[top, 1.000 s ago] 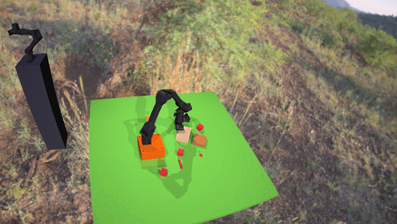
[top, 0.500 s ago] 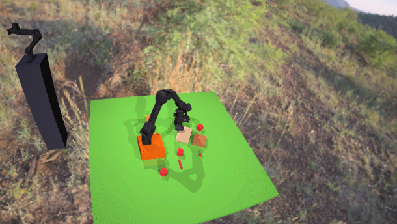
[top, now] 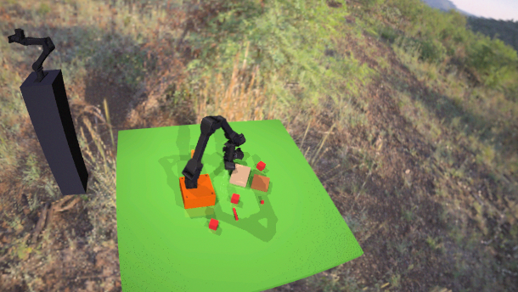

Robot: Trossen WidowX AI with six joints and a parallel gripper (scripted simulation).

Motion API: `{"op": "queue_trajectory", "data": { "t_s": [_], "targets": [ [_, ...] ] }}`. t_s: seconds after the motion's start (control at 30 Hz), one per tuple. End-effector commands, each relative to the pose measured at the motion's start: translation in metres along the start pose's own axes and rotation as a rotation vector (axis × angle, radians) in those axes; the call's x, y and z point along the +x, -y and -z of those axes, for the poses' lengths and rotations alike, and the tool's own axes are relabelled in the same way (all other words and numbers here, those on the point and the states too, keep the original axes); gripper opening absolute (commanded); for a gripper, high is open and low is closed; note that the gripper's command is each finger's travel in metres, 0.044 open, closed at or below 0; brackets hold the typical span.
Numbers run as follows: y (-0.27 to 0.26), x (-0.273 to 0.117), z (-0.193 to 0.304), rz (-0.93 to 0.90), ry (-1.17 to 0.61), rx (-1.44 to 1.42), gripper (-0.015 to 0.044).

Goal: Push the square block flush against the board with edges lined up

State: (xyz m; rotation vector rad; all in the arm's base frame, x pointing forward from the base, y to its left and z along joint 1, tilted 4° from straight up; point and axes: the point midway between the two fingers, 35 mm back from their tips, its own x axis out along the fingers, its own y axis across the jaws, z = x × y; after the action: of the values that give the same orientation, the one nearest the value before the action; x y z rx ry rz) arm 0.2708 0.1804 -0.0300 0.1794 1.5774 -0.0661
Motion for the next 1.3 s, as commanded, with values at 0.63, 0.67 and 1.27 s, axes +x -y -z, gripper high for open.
{"op": "queue_trajectory", "data": {
  "t_s": [0.63,0.67,1.27],
  "targets": [
    [0.009,-0.055,0.001,-0.011,0.018,-0.081,0.0],
    [0.014,-0.055,-0.002,-0.009,0.018,-0.116,0.0],
    [0.102,-0.056,-0.034,0.013,0.013,-0.74,0.0]
  ]
}}
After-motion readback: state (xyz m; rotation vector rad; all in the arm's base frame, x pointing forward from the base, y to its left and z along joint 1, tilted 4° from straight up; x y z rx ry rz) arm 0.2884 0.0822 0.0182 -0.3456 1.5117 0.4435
